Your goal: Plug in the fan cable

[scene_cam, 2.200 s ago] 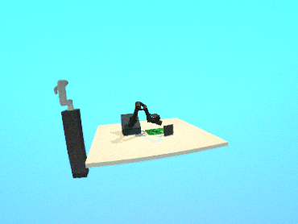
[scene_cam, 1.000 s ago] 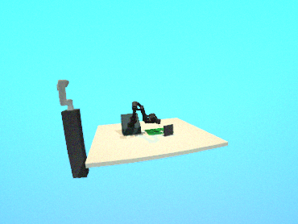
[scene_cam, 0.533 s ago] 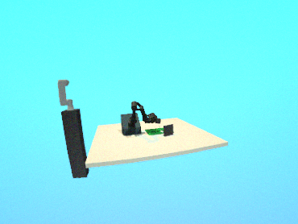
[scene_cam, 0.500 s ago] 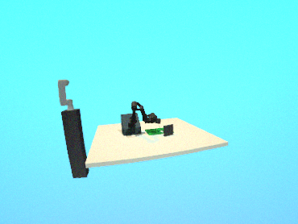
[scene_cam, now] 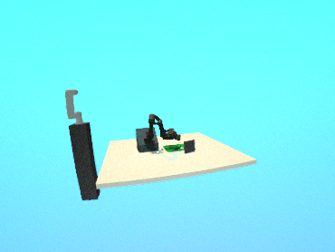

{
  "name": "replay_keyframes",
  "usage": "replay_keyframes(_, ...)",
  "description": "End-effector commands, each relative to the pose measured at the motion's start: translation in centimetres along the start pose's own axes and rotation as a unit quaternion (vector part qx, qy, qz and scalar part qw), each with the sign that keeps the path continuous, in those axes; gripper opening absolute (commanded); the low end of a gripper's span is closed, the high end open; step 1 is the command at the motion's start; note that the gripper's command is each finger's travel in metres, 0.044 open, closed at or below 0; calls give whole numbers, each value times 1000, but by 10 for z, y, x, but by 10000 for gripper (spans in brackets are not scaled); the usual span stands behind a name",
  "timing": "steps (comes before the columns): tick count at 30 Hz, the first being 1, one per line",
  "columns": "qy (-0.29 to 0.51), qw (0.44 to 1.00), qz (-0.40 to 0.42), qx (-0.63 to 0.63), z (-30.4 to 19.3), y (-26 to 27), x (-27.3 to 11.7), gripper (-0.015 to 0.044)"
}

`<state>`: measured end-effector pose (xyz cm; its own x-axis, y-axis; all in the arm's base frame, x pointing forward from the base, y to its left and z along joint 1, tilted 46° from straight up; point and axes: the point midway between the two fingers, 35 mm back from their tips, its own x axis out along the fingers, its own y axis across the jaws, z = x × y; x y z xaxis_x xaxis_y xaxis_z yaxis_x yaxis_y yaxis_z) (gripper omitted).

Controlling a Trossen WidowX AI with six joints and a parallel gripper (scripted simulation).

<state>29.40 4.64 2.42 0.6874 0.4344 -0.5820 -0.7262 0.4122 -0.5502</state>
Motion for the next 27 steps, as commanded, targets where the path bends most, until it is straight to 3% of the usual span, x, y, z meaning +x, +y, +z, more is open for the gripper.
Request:
replay_keyframes(1,-2,1000,1,-3,-4,0,0,0)
replay_keyframes(27,-1,1000,1,-3,-25,1,0,0)
